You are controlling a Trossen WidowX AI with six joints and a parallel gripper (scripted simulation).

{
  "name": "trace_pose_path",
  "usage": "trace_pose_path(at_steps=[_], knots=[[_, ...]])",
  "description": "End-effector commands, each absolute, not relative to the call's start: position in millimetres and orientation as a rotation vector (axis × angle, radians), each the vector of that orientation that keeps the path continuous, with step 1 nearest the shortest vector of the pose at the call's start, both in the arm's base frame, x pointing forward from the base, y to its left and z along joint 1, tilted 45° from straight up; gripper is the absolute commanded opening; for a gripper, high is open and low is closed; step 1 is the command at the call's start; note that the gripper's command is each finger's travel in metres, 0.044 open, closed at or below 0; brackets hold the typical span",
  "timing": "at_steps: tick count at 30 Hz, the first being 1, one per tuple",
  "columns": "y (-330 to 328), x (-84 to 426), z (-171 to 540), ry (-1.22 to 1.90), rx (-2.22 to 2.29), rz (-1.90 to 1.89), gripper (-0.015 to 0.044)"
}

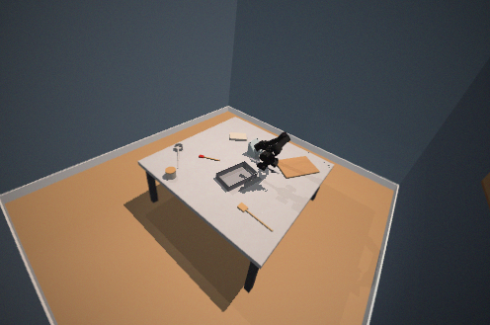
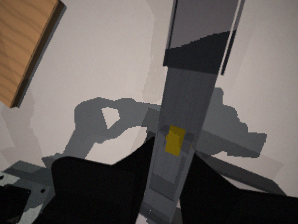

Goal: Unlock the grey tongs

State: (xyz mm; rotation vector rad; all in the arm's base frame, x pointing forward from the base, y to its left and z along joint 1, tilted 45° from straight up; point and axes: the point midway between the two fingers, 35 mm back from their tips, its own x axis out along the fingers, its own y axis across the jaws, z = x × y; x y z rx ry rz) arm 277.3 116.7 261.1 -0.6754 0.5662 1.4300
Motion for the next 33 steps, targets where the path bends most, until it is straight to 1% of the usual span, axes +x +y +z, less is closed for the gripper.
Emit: trace_pose_path(at_steps=[1,18,33], knots=[[120.9,270.6,269.0,0.456,-0.787,1.481,-0.0150],[137.9,238.0,297.3,-0.096,-1.299,1.650,-0.0150],[149.1,206.1,319.9,-0.659,-1.718,1.674,-0.0150]])
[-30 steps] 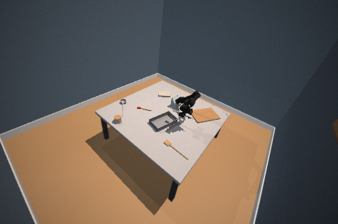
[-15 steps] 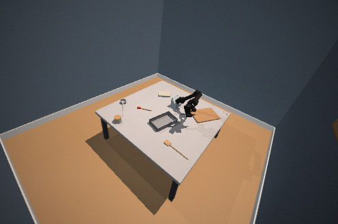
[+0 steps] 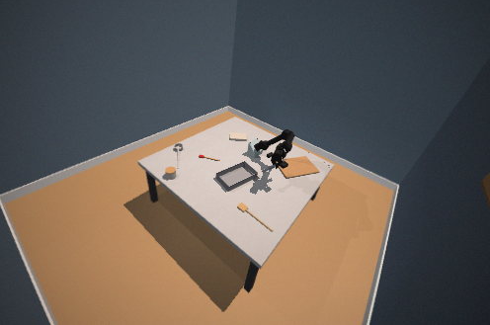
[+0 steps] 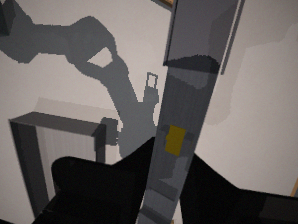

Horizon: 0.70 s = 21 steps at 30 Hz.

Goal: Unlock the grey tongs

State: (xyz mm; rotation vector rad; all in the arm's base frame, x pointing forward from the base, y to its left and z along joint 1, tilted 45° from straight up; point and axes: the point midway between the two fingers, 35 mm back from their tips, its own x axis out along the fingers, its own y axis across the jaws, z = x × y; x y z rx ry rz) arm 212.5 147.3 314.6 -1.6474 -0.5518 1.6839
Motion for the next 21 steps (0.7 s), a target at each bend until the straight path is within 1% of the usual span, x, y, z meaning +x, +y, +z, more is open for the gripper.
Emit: trace_pose_path(at_steps=[1,6,12,21], knots=[[149.7,203.8,321.3,-0.699,-1.744,1.671,-0.0150],[151.7,196.0,326.2,-0.840,-1.834,1.654,-0.0150],[152.9,195.0,325.9,-0.833,-1.831,1.662,-0.0150],[169.2,179.3,321.7,-0.722,-1.776,1.763,-0.0150]])
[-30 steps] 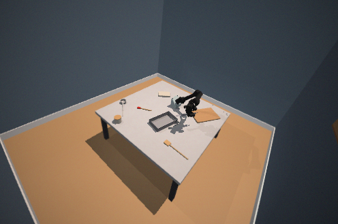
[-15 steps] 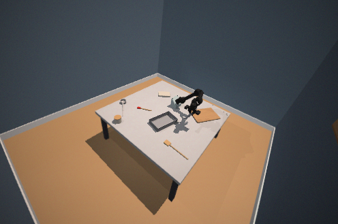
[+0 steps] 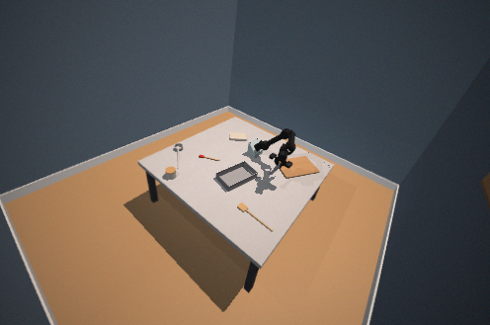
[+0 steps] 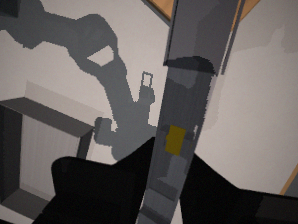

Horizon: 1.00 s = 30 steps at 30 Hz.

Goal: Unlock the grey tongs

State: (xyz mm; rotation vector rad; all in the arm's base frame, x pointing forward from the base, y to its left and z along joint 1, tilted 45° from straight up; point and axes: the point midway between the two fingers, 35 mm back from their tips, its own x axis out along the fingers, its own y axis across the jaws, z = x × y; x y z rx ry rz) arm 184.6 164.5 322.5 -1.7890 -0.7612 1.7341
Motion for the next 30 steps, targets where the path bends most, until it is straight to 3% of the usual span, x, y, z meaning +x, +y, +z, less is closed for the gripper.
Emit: trace_pose_path(at_steps=[1,30], knots=[[171.2,177.2,321.2,-0.708,-1.771,1.776,-0.0150],[216.5,109.6,312.4,-0.307,-1.715,1.951,-0.0150]])
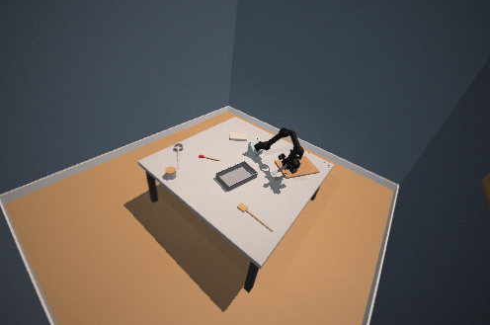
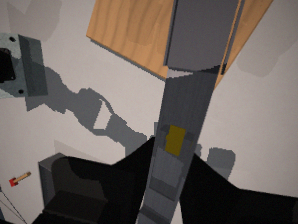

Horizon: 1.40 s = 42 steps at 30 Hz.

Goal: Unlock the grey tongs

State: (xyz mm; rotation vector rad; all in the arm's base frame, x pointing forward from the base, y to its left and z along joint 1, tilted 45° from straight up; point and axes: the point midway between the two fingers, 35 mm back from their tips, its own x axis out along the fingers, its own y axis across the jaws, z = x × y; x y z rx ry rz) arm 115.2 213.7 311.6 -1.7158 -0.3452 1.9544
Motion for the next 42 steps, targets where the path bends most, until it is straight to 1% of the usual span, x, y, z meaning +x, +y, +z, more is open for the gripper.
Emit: trace_pose_path(at_steps=[1,22,42], knots=[[217.6,107.2,312.3,-0.293,-1.714,1.952,-0.0150],[235.6,55.5,313.2,-0.039,-1.696,1.901,-0.0150],[243.2,4.2,320.0,0.108,-1.629,1.779,-0.0150]])
